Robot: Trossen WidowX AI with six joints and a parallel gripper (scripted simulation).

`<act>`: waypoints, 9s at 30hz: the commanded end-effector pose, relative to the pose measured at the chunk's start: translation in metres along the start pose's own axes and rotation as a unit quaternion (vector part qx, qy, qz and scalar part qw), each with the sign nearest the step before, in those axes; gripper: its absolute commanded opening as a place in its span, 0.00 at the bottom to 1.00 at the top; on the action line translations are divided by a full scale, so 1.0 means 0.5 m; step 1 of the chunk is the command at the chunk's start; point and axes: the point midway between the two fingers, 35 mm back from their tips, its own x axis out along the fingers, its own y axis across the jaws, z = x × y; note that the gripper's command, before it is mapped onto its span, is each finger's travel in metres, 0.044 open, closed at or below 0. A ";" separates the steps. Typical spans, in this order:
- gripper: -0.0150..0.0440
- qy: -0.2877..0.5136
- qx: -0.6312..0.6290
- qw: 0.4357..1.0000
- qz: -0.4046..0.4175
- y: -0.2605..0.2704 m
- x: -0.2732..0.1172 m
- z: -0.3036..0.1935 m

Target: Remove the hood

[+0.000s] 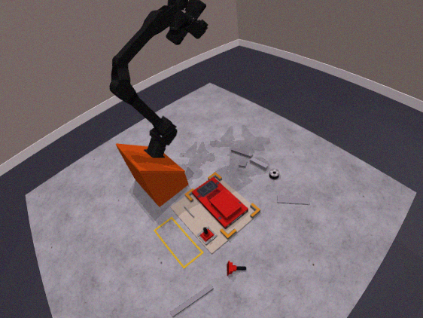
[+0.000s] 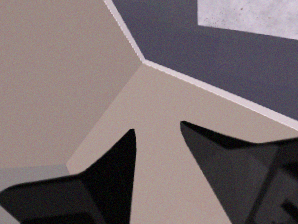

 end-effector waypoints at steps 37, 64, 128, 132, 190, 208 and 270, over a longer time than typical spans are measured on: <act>1.00 -0.424 -0.163 0.848 -0.275 -0.106 -0.007 0.754; 1.00 -0.461 -0.028 0.763 -0.452 -0.370 -0.526 0.966; 1.00 -0.419 0.018 0.790 -0.448 -0.605 -0.738 0.925; 1.00 -0.419 0.018 0.790 -0.447 -0.610 -0.737 0.929; 1.00 -0.419 0.017 0.790 -0.446 -0.657 -0.716 0.969; 0.79 -0.418 0.017 0.790 -0.448 -0.663 -0.714 0.972; 0.25 -0.418 0.018 0.789 -0.450 -0.564 -0.751 0.883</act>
